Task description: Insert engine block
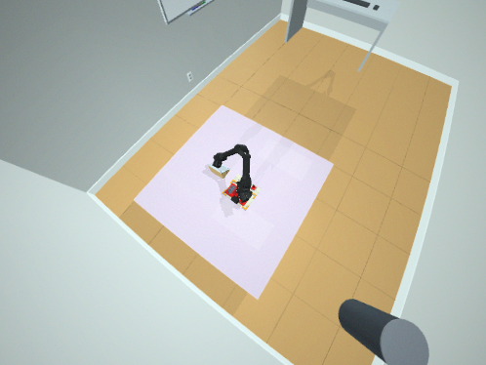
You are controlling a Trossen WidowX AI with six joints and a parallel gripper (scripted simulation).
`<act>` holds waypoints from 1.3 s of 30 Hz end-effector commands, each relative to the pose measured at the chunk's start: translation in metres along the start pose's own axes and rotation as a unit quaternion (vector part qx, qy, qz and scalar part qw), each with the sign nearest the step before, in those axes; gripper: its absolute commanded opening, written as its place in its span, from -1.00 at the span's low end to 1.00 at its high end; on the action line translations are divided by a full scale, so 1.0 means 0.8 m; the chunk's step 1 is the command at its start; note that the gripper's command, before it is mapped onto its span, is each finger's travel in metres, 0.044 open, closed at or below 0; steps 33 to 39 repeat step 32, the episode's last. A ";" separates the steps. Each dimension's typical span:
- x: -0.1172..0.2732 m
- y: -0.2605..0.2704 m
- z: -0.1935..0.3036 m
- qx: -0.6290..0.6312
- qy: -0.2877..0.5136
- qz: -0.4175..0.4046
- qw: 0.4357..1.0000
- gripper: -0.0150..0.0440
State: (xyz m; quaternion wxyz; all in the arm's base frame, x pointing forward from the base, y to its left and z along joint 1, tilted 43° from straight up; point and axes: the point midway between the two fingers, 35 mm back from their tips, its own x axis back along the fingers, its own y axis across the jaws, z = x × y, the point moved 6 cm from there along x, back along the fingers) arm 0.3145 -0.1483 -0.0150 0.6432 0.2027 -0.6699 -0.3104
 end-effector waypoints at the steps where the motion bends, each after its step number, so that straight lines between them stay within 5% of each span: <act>1: 0.000 0.001 0.000 0.004 0.003 0.001 1.000 0.47; 12: 0.000 0.001 0.000 0.004 0.003 0.001 1.000 -0.49; 39: 0.000 0.001 0.000 0.004 0.003 0.001 1.000 -0.49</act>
